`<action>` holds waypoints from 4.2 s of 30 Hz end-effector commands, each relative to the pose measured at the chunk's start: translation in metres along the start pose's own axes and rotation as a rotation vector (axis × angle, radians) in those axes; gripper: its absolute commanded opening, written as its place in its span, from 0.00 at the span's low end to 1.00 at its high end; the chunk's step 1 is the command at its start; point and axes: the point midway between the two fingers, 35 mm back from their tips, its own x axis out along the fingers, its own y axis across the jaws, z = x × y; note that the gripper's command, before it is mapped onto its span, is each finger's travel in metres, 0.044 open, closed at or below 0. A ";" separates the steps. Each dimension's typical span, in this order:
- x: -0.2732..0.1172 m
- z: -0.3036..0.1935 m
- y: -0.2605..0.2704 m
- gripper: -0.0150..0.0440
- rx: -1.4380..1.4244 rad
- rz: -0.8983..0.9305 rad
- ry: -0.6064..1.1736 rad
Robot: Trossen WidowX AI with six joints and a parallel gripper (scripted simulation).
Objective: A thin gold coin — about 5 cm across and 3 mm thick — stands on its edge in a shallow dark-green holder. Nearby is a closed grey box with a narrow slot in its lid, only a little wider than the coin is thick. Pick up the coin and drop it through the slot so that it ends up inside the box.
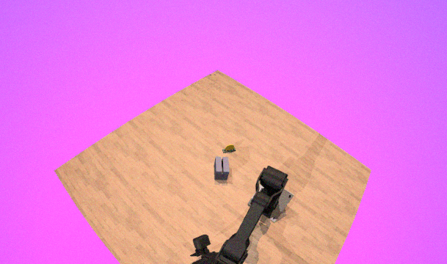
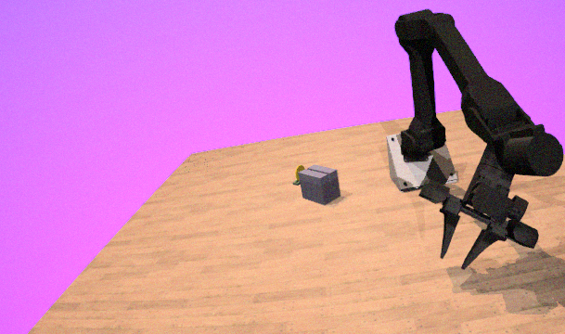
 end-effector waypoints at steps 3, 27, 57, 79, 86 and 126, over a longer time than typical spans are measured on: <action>0.050 -0.008 -0.050 0.53 0.067 -0.190 0.125; 0.105 -0.126 -0.318 0.53 0.834 -0.790 0.607; -0.080 -0.352 -0.492 0.53 3.078 -1.000 0.584; -0.036 -0.382 -0.472 0.53 3.079 -0.996 0.585; -0.027 -0.389 -0.468 0.53 3.078 -0.998 0.587; 0.000 -0.407 -0.454 0.25 3.079 -0.992 0.587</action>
